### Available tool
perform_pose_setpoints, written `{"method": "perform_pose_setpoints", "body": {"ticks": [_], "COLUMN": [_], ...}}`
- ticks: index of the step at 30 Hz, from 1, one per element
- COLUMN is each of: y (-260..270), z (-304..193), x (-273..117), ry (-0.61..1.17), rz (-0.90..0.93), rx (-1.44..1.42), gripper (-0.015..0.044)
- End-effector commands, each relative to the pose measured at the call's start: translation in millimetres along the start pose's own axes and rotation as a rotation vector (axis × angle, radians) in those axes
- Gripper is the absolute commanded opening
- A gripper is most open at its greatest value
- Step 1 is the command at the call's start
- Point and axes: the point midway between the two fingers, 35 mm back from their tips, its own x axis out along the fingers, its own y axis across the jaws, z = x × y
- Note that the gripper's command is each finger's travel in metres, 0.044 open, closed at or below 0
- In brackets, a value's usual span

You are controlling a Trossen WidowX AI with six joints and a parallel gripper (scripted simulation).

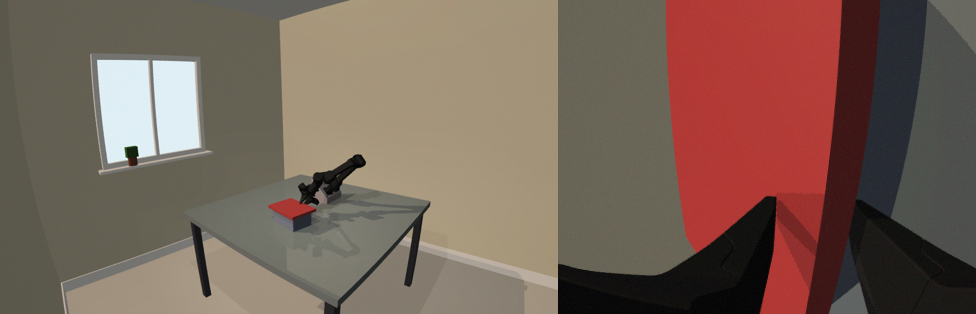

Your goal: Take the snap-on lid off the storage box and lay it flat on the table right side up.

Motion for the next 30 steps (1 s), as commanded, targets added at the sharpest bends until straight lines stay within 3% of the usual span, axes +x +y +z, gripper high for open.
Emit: {"method": "perform_pose_setpoints", "body": {"ticks": [1, 30], "y": [2.3, 6.5], "z": [0.4, 1.0], "x": [-2.0, -6.1], "ry": [0.0, 0.0], "rz": [0.004, 0.004], "rx": [-0.002, -0.003], "gripper": [0.0, 0.0]}}
